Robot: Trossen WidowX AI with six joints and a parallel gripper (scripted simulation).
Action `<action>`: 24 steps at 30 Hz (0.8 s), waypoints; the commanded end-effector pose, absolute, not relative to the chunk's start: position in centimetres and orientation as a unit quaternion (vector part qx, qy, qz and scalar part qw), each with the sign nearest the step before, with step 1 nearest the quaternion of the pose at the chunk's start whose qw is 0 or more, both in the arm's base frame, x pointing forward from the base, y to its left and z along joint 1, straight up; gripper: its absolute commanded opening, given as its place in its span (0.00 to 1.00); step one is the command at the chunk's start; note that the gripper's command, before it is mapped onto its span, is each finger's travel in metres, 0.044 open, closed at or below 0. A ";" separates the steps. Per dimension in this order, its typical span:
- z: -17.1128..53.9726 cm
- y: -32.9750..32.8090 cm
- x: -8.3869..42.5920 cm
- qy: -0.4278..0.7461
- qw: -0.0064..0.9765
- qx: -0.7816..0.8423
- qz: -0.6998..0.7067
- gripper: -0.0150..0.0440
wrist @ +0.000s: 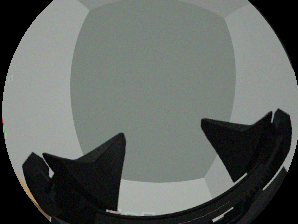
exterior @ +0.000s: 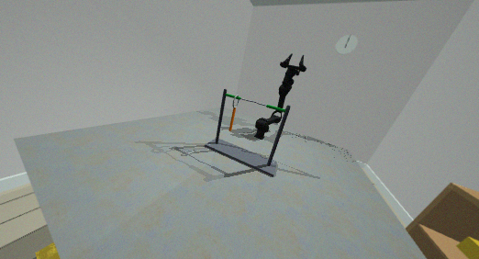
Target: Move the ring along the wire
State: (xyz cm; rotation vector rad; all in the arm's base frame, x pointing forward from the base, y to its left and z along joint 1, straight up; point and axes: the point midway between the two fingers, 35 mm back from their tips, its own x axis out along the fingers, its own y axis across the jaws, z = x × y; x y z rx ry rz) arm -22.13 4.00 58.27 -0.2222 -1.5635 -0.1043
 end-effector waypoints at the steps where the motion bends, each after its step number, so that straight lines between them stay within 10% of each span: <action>1: 58.3 4.1 -21.8 -0.700 0.705 -0.102 -0.047 0.89; 9: 57.4 5.4 -10.3 -0.592 0.785 -0.173 -0.059 0.53; 24: 47.9 1.6 9.4 -0.339 0.906 -0.243 -0.070 0.53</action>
